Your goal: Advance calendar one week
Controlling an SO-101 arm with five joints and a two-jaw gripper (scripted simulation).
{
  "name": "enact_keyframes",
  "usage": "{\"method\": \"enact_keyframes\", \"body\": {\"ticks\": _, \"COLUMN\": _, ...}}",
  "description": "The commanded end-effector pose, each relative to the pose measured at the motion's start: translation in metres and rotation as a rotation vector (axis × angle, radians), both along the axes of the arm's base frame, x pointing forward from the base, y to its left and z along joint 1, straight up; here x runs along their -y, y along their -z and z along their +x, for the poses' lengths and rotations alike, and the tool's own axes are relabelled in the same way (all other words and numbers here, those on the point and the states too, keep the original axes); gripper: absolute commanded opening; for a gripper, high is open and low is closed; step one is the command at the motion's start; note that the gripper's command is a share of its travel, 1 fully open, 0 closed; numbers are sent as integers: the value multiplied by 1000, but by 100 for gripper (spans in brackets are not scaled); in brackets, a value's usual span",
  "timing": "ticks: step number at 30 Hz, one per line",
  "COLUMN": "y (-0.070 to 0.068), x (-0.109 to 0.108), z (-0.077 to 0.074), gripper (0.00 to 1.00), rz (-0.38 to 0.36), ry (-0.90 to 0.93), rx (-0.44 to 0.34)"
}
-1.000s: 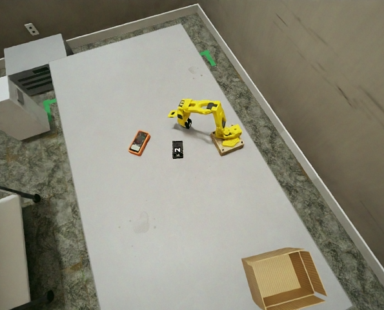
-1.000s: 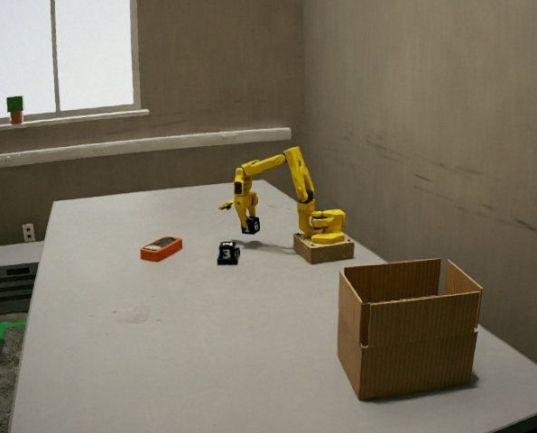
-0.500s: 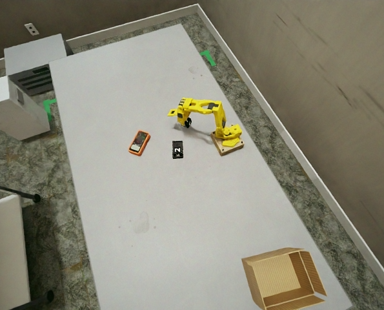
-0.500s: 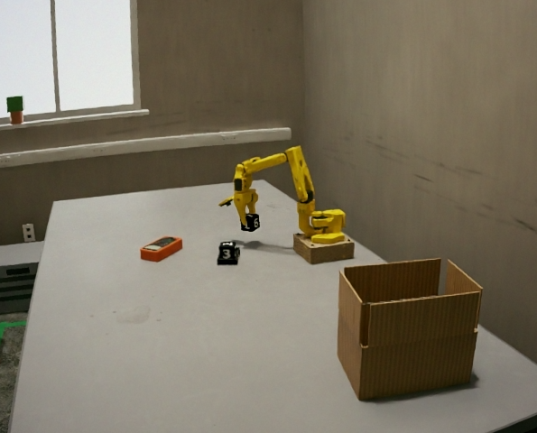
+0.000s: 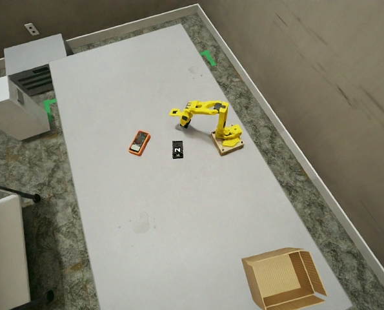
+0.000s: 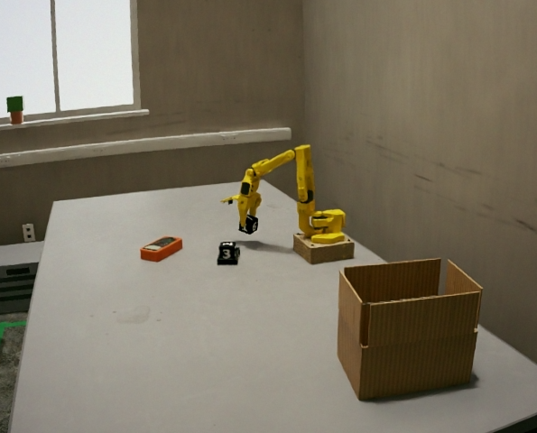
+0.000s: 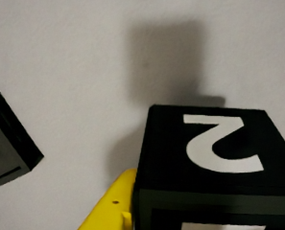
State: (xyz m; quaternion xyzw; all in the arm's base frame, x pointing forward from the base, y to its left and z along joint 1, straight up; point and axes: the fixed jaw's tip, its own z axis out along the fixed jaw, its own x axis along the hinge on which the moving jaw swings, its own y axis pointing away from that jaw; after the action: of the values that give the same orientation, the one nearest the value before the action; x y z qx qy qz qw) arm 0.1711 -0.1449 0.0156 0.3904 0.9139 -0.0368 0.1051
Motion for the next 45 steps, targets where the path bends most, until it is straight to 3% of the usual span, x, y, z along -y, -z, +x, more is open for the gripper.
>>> {"method": "enact_keyframes", "body": {"ticks": 1, "y": -1, "x": 0, "z": 2, "gripper": 0, "rz": -77, "ry": -5, "rx": 87}}
{"method": "enact_keyframes", "body": {"ticks": 18, "y": 1, "x": 0, "z": 1, "gripper": 0, "rz": -137, "ry": -6, "rx": 151}}
{"method": "enact_keyframes", "body": {"ticks": 37, "y": 1, "x": 4, "z": 3, "gripper": 0, "rz": -369, "ry": -14, "rx": 393}}
{"method": "enact_keyframes", "body": {"ticks": 45, "y": 0, "x": 3, "z": 2, "gripper": 0, "rz": -393, "ry": -14, "rx": 417}}
